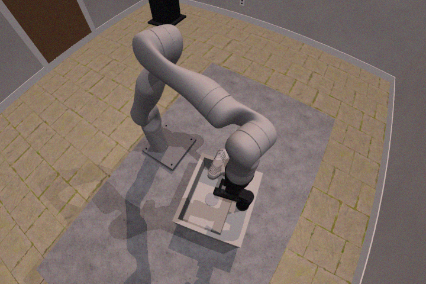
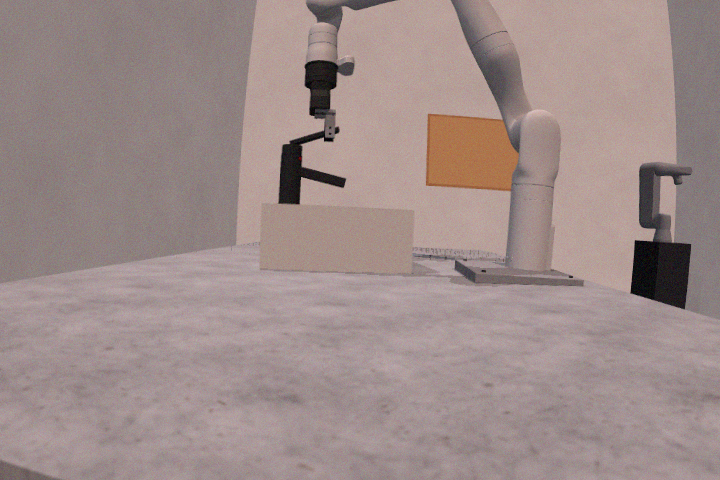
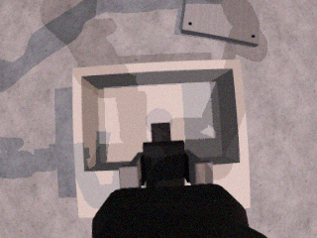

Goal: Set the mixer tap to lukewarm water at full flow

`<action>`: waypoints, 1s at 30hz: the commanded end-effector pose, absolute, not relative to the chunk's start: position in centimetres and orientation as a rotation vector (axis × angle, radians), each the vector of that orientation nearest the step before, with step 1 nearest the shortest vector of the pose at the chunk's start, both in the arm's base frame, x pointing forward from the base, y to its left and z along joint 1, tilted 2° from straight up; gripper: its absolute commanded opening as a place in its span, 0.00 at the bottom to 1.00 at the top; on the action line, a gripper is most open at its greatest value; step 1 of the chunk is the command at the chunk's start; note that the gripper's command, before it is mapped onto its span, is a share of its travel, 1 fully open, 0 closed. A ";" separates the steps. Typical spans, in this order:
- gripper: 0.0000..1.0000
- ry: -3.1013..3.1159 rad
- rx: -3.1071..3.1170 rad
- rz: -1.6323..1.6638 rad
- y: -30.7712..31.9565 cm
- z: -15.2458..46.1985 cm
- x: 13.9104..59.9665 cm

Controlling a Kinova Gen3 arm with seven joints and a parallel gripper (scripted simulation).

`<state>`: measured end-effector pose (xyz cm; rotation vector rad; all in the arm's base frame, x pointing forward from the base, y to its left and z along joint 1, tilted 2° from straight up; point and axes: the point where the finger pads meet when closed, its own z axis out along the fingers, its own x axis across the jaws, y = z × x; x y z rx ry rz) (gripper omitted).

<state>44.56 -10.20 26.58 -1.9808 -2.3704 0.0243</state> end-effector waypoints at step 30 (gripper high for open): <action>1.00 -2.384 -1.990 0.003 -10.2 27.3 45.0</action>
